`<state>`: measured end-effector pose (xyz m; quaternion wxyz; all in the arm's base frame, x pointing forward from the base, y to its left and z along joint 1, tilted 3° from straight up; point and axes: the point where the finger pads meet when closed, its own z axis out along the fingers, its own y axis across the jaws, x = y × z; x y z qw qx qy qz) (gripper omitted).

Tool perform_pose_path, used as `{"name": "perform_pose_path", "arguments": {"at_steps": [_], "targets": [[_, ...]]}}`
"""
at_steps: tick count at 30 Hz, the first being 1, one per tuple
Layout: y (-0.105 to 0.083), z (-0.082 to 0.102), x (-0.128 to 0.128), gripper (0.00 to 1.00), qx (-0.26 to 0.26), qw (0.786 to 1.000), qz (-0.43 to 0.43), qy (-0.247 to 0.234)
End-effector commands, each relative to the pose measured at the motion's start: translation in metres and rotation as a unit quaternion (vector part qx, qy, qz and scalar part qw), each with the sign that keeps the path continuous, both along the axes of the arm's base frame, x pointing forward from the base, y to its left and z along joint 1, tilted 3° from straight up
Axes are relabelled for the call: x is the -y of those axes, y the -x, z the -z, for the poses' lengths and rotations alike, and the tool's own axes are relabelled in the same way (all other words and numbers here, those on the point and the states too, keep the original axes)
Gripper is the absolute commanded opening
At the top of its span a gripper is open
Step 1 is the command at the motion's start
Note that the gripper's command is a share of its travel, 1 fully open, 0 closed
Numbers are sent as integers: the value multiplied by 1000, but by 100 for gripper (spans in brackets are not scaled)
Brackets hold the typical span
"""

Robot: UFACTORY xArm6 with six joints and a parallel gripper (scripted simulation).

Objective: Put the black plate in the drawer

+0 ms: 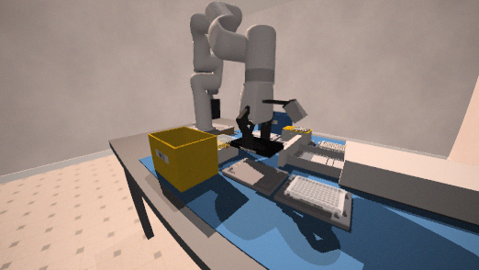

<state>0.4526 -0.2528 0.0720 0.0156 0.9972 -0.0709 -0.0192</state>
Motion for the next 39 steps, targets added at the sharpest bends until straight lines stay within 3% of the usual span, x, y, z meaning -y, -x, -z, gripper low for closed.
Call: {"name": "perform_pose_path", "arguments": {"at_steps": [1, 29, 39], "targets": [[-2, -8, 0, 0, 2, 1000, 0, 1], [-3, -51, -1, 0, 2, 1000, 0, 1], [-3, -51, -1, 0, 2, 1000, 0, 1]]}}
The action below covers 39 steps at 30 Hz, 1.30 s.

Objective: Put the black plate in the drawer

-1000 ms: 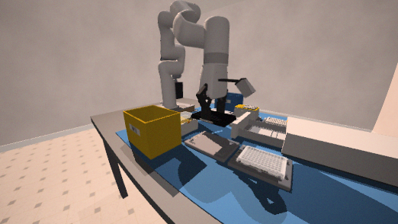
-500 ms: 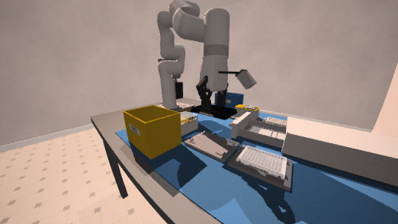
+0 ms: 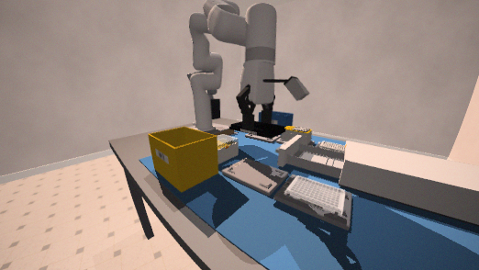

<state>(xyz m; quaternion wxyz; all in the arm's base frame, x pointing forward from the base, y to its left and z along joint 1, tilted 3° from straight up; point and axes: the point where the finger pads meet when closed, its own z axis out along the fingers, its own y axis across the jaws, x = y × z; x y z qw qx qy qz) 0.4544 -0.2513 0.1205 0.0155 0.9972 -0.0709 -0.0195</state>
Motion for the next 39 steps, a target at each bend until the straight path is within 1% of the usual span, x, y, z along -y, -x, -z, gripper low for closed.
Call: {"name": "perform_pose_path", "arguments": {"at_steps": [1, 2, 6, 11, 13, 18, 23, 28, 30, 34, 39], "targets": [[-1, -2, 1, 0, 2, 1000, 0, 1], [-1, -2, 1, 0, 2, 1000, 0, 1], [-8, -2, -7, 0, 0, 998, -67, -1], [-17, -1, -18, 0, -2, 989, -149, -5], [-17, -1, -18, 0, -2, 989, -149, -5], [-26, -1, -28, 0, -4, 973, -231, -8], [-35, 0, -38, 0, -7, 950, -311, -11], [-43, 1, -48, 0, -9, 921, -389, -14], [-43, 1, -48, 0, -9, 921, -389, -14], [-50, 1, -56, 0, -11, 893, -449, -16], [-59, 2, -66, 0, -13, 853, -522, -19]]}}
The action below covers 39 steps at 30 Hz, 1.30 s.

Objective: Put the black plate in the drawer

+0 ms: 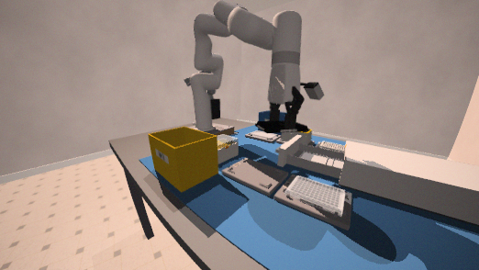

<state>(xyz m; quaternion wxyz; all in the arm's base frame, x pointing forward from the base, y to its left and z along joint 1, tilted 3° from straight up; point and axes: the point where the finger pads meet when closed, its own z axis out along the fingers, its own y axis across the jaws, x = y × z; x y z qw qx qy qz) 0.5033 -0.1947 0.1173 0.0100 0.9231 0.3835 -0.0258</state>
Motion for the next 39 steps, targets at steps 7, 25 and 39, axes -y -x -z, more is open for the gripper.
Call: {"name": "perform_pose_path", "arguments": {"at_steps": [7, 25, 39], "targets": [[-21, -1, -21, 0, -4, 983, -184, -11], [-47, 1, -52, 0, -9, 945, -325, -16], [-71, 3, -80, 0, -9, 945, -325, -16]]}}
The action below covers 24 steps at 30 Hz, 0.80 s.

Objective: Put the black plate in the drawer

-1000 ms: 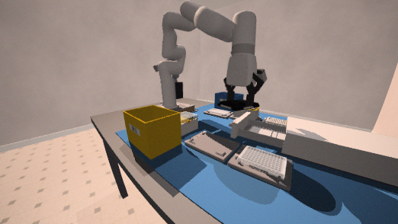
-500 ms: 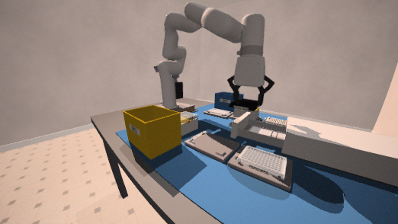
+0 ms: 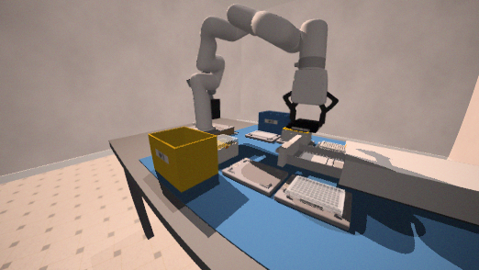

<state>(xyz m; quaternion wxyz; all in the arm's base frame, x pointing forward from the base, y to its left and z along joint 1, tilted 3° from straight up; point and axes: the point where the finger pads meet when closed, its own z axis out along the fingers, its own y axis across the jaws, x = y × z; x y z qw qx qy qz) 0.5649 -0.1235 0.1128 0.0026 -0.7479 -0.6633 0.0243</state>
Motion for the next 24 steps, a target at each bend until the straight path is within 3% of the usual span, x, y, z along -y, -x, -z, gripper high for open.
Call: {"name": "perform_pose_path", "arguments": {"at_steps": [1, 18, 24], "targets": [[-12, -2, -11, 0, 2, 1000, 0, 0], [-37, 0, -41, 0, 2, 1000, 0, 0], [-38, 0, -41, 0, 2, 1000, 0, 0]]}}
